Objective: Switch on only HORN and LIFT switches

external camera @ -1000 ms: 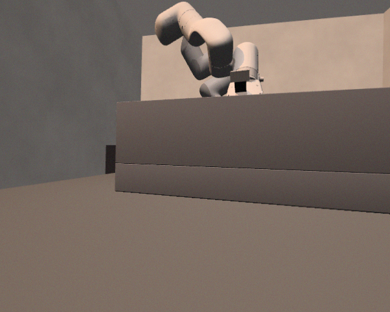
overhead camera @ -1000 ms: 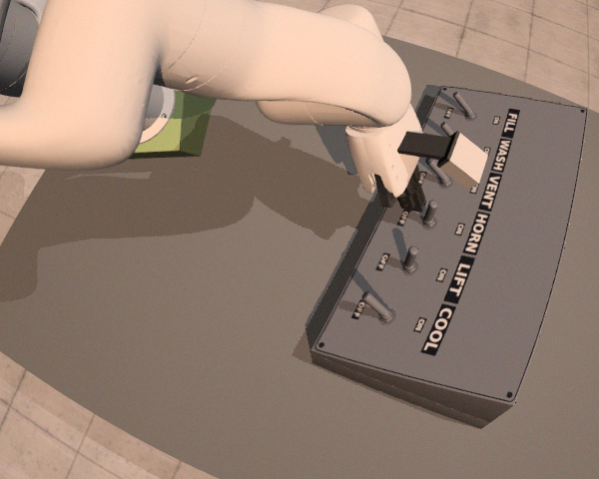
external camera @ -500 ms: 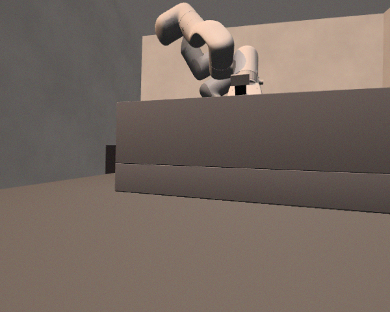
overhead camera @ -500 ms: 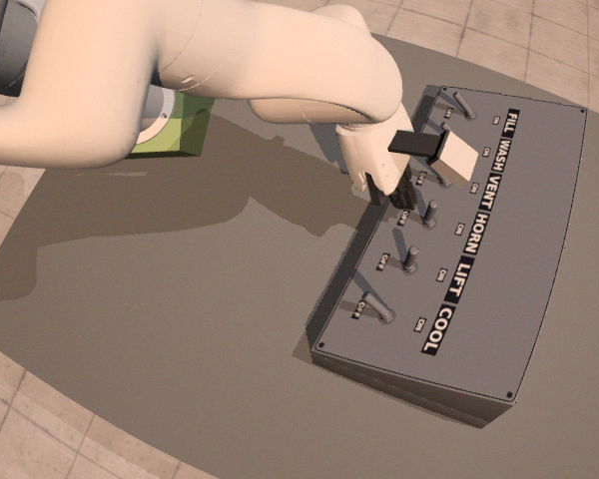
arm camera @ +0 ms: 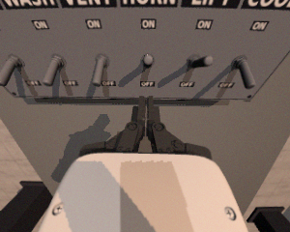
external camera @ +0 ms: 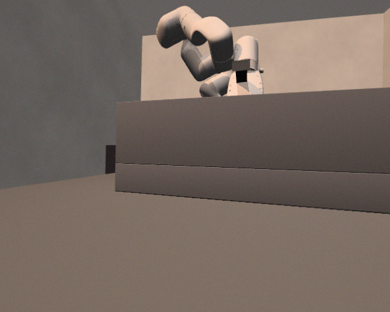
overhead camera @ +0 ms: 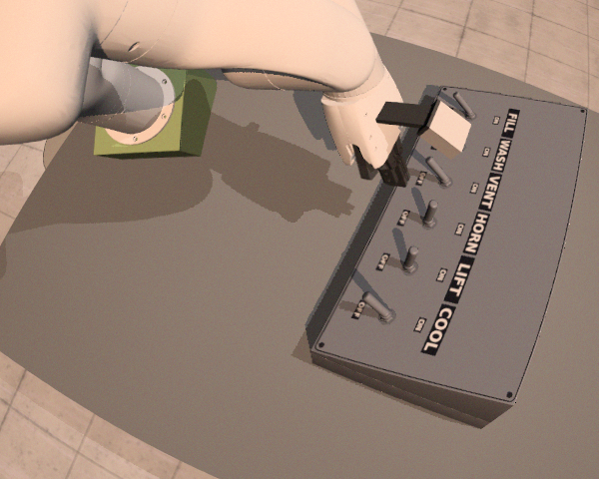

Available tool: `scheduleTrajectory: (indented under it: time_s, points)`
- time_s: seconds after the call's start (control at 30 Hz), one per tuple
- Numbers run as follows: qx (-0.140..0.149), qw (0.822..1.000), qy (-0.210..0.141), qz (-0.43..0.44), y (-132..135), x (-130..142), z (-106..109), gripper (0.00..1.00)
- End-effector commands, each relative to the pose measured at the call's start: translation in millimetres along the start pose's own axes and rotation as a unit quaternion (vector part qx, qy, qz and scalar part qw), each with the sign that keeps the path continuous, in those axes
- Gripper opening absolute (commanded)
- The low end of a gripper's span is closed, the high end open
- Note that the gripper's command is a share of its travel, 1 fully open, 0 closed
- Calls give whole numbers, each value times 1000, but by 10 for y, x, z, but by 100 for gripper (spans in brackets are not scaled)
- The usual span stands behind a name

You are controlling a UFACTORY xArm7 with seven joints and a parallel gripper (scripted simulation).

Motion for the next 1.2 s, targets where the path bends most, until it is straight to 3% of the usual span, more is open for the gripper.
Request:
scheduleTrajectory:
  time_s: [0.0, 0.17, 0.5, 0.53, 1.17]
  points:
    - [0, 1000, -1, 0, 9, -15, 378, 0]
    - [0, 1000, -1, 0, 9, -16, 635, 0]
    - [0, 1000, -1, 0, 9, -16, 737, 0]
    - [0, 1000, -1, 0, 9, -16, 737, 100]
    - [0, 1000, -1, 0, 9, -16, 737, 100]
Point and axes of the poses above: the point where the finger pads meet when closed, its own z axis back along the fingers, its own y axis across the jaws, x = y × z, the point moved 10 cm from there along z, back along the fingers, and after that the axes turned 6 degrees about z, right-handed, at the moved point
